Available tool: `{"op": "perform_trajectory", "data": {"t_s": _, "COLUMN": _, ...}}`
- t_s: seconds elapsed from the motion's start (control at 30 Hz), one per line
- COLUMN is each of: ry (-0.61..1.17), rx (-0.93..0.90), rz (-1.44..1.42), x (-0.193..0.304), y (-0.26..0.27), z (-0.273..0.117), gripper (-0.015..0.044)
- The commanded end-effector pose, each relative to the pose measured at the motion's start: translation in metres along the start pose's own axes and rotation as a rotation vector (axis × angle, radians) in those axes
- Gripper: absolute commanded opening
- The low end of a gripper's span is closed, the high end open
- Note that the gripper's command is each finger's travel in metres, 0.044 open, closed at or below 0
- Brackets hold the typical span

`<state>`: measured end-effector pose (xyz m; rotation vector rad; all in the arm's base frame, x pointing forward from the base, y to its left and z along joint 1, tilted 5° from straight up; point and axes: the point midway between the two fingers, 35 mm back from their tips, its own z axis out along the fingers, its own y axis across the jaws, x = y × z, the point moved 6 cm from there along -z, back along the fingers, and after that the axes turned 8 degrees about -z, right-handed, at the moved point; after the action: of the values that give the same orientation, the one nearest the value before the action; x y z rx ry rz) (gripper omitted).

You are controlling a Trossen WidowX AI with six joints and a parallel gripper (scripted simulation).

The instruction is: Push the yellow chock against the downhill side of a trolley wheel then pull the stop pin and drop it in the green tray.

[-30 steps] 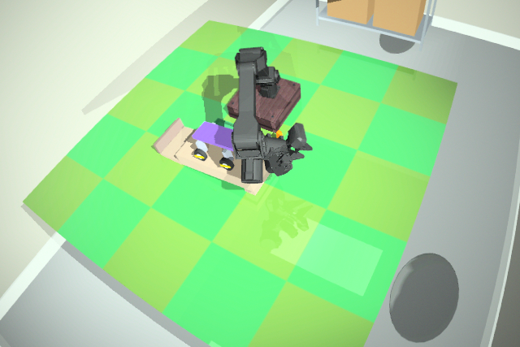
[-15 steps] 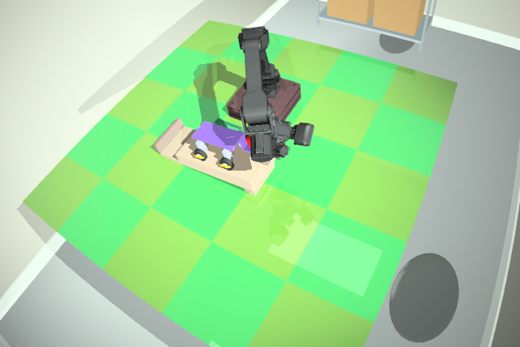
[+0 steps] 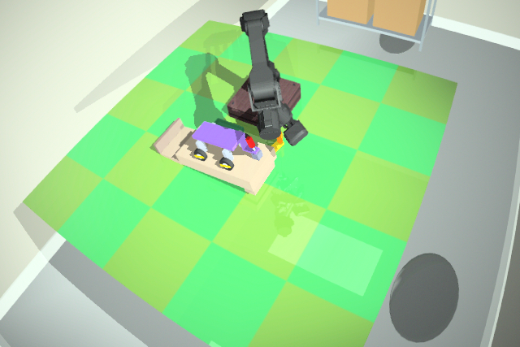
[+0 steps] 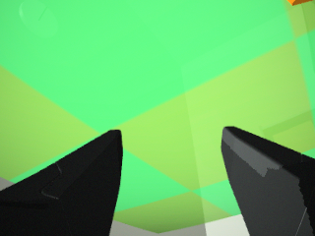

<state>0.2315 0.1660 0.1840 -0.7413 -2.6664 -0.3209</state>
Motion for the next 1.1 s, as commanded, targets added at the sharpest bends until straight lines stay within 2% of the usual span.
{"op": "perform_trajectory", "data": {"t_s": 0.0, "ry": -0.072, "rx": 0.018, "rz": 0.175, "x": 0.006, "y": -0.013, "z": 0.003, "gripper": 0.019}}
{"op": "perform_trajectory", "data": {"t_s": 0.4, "ry": -0.289, "rx": -0.045, "rz": 0.665, "x": 0.017, "y": -0.047, "z": 0.008, "gripper": 0.019}}
{"op": "perform_trajectory", "data": {"t_s": 0.8, "ry": -0.452, "rx": -0.228, "rz": 1.15, "x": 0.023, "y": -0.08, "z": 0.015, "gripper": 0.019}}
{"op": "perform_trajectory", "data": {"t_s": 1.07, "ry": -0.458, "rx": -0.241, "rz": 1.176, "x": 0.023, "y": -0.081, "z": 0.016, "gripper": 0.019}}
